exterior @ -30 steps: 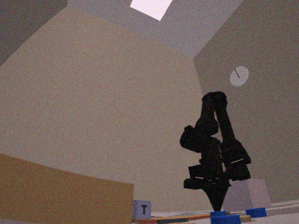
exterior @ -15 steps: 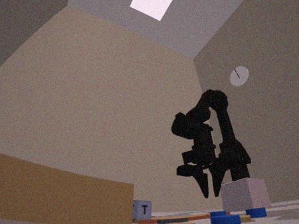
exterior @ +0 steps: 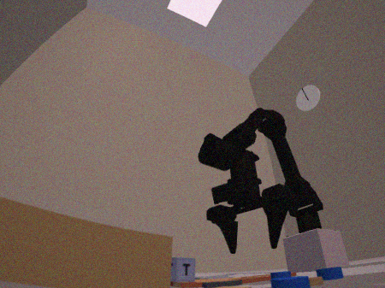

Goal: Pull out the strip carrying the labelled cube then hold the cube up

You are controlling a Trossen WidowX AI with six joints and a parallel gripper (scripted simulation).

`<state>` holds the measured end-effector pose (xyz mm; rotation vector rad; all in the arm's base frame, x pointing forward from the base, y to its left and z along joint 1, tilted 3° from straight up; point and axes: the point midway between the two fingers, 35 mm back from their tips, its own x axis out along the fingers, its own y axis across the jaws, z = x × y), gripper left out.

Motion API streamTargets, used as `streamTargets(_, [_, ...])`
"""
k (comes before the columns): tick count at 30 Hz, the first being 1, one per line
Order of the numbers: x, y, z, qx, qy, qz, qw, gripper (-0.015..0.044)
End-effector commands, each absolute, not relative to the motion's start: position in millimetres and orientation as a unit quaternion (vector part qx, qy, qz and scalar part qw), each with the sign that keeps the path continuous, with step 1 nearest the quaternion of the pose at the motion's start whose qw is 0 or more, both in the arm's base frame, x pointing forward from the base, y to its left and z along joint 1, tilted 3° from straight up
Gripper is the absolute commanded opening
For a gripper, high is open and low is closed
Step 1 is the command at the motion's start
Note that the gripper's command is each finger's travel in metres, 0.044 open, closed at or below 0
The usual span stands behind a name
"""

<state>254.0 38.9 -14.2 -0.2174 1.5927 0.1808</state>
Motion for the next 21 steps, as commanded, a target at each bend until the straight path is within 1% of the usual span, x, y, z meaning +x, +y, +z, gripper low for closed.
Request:
streamTargets(1, [269, 41, -13, -0.099, 0.711, 0.083, 0.691, 0.0440])
streamTargets(21, [349, 57, -5, -0.098, 0.709, 0.083, 0.694, 0.0440])
